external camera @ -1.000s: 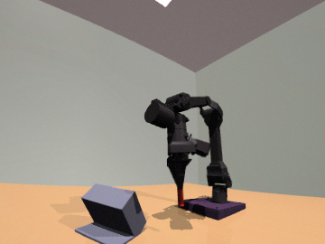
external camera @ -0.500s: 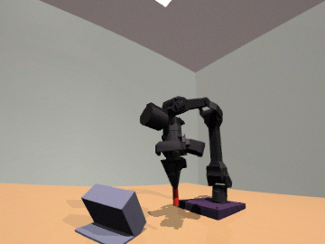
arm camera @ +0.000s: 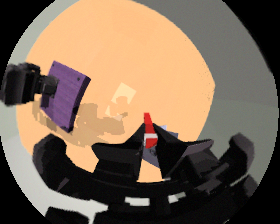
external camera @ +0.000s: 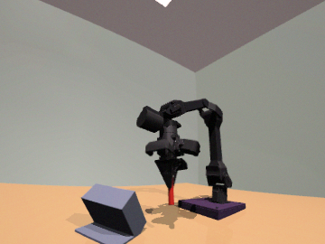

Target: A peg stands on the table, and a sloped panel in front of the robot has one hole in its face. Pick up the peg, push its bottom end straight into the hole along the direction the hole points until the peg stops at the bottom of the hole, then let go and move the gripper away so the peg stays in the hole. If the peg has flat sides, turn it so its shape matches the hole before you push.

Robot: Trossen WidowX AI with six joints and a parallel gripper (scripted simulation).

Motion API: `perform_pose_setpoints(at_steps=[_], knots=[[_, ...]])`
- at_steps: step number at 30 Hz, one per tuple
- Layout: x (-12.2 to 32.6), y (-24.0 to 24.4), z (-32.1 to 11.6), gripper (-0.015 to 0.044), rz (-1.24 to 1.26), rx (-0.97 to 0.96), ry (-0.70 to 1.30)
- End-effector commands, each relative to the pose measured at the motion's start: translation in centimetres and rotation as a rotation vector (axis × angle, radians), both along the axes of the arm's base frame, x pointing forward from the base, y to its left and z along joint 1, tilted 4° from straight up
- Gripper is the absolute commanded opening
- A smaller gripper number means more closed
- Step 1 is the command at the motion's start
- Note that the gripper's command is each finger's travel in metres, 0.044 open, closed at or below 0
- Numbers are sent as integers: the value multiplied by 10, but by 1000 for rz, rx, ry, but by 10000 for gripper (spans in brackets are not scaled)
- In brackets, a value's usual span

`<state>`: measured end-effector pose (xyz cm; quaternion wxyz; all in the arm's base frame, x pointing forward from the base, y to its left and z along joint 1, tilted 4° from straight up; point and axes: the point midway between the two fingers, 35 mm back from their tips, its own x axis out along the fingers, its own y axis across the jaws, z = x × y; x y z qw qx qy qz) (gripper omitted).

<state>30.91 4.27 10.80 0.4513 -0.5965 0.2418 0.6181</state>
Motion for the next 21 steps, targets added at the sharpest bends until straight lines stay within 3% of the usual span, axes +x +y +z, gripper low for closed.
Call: perform_pose_setpoints(at_steps=[1, 21], knots=[[1, -3, 1, 0, -47, 22, -6], [6, -23, 1, 0, -287, 124, -9]])
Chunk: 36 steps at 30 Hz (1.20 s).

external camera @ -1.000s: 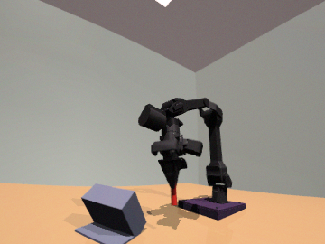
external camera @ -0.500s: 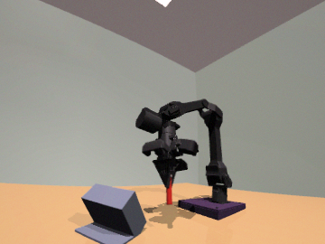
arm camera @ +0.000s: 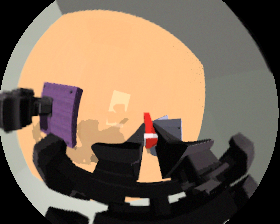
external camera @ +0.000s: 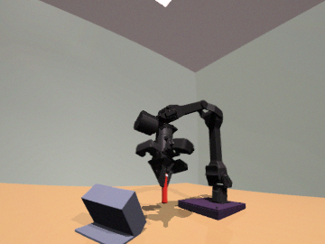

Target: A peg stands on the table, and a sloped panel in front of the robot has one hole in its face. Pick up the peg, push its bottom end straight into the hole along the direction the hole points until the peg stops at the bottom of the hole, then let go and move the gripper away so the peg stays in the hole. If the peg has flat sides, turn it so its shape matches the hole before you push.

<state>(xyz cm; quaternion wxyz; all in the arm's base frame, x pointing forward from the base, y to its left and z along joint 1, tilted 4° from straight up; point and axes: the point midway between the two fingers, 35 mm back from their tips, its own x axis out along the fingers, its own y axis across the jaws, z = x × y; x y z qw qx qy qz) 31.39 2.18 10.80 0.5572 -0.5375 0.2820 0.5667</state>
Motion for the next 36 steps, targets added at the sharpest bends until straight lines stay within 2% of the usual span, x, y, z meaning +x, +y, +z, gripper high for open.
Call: perform_pose_setpoints(at_steps=[1, 36], knots=[[1, -3, 1, 0, -45, 23, -6], [4, -40, 4, 0, -440, 219, -9]])
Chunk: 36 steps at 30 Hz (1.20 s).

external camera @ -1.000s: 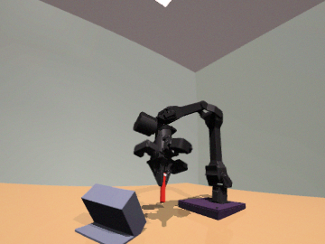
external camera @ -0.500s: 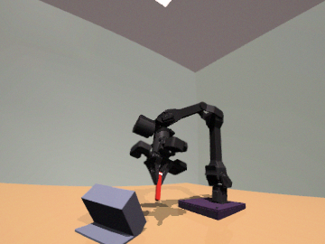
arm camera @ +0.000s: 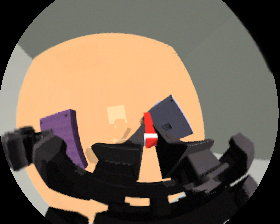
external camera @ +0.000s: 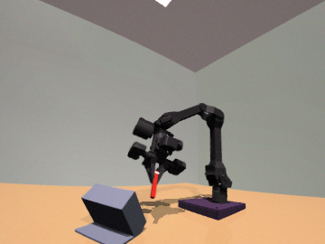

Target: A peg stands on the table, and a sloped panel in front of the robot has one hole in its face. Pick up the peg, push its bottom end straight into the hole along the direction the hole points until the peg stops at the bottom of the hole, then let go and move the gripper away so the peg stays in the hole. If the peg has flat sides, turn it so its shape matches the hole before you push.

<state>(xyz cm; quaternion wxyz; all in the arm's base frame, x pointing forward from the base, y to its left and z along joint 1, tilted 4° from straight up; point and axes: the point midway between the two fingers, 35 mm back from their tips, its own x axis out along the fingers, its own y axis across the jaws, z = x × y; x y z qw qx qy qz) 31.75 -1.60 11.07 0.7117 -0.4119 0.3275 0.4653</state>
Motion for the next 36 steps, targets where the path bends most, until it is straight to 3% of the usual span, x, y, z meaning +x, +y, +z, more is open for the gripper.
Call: perform_pose_setpoints(at_steps=[1, 36], knots=[[1, -3, 2, 0, -40, 24, -7], [-3, -41, 8, 0, -400, 241, -16]])
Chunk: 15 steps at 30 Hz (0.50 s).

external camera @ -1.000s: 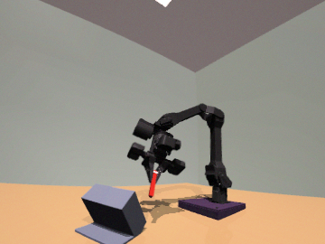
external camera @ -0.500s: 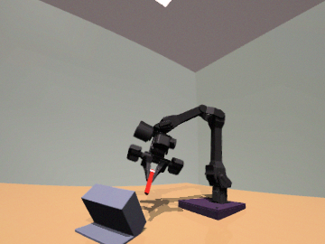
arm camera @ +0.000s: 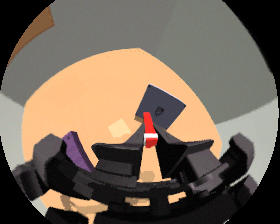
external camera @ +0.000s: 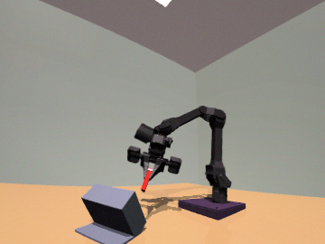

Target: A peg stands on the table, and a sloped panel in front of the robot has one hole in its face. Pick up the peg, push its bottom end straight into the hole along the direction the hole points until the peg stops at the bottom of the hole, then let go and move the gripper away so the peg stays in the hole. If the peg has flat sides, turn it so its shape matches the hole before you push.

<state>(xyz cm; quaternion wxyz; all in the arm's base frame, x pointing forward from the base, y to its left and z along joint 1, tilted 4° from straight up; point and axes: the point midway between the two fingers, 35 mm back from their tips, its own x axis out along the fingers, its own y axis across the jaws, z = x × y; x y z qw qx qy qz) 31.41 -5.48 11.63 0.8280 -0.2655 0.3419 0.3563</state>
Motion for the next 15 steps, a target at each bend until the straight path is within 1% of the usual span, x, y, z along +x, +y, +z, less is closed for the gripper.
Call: perform_pose_setpoints(at_steps=[1, 15], knots=[[0, -4, 2, 0, -36, 25, -8], [-4, -18, 5, 0, -168, 117, -16]])
